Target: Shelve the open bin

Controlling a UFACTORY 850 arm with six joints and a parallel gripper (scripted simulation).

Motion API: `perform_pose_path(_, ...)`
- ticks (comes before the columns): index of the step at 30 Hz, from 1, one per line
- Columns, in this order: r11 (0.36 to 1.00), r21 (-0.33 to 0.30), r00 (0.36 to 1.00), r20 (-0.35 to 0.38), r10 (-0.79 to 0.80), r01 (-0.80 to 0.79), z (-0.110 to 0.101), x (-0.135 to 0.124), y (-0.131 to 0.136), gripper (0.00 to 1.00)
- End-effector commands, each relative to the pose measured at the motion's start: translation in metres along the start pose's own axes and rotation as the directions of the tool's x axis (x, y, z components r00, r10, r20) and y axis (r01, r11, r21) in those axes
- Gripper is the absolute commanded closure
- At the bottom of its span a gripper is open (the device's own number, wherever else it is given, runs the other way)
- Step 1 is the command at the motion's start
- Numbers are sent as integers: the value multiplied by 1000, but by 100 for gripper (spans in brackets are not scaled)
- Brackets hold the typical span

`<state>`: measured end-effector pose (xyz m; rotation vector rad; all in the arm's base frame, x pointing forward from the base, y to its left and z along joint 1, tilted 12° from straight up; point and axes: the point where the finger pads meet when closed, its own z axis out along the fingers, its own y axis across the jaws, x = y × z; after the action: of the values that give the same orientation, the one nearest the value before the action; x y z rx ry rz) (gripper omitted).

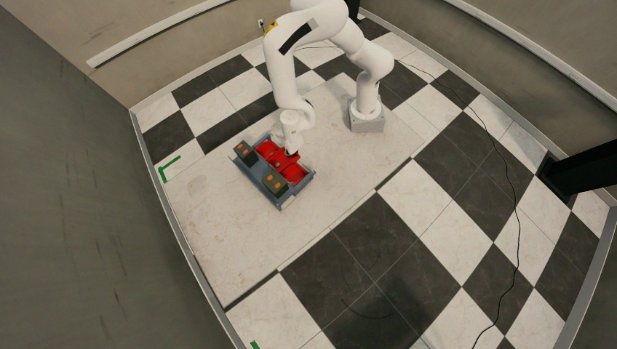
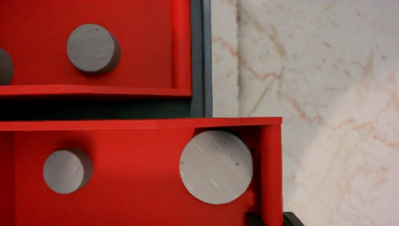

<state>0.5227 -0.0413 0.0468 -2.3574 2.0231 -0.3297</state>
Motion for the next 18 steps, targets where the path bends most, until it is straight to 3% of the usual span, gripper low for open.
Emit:
perform_pose_path(1, 1000, -4, 1000, 2, 0, 0, -1, 0, -1, 100)
perform_pose_path(18, 1000, -4, 1000, 2, 0, 0, -1, 0, -11, 100)
